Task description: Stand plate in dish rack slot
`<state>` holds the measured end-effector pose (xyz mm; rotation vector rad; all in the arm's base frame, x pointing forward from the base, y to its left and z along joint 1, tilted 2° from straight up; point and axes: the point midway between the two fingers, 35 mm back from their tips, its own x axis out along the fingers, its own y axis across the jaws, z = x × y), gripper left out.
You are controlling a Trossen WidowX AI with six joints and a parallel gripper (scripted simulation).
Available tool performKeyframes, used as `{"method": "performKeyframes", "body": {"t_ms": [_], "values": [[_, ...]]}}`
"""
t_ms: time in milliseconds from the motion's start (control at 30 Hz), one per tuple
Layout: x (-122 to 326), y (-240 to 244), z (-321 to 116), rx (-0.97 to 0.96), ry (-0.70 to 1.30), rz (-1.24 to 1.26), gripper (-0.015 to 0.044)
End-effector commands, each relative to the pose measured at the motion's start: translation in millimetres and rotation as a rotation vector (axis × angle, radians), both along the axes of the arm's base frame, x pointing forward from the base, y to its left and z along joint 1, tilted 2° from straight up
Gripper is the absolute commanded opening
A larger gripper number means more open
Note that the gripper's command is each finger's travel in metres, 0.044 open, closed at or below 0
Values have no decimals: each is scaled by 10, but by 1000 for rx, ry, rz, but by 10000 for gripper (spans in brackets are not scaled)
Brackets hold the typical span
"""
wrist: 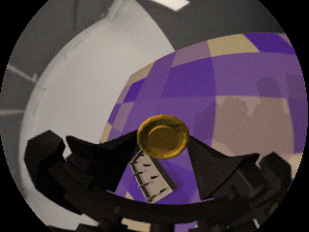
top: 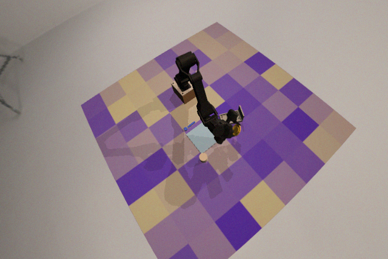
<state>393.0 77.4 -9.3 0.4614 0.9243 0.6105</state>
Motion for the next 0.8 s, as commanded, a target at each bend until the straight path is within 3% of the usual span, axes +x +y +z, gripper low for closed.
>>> {"method": "performKeyframes", "body": {"t_ms": [0,767], "values": [[-49,-1,-71,32,-63,41,0],[-454,-28,-97,152,-536,279,0]]}}
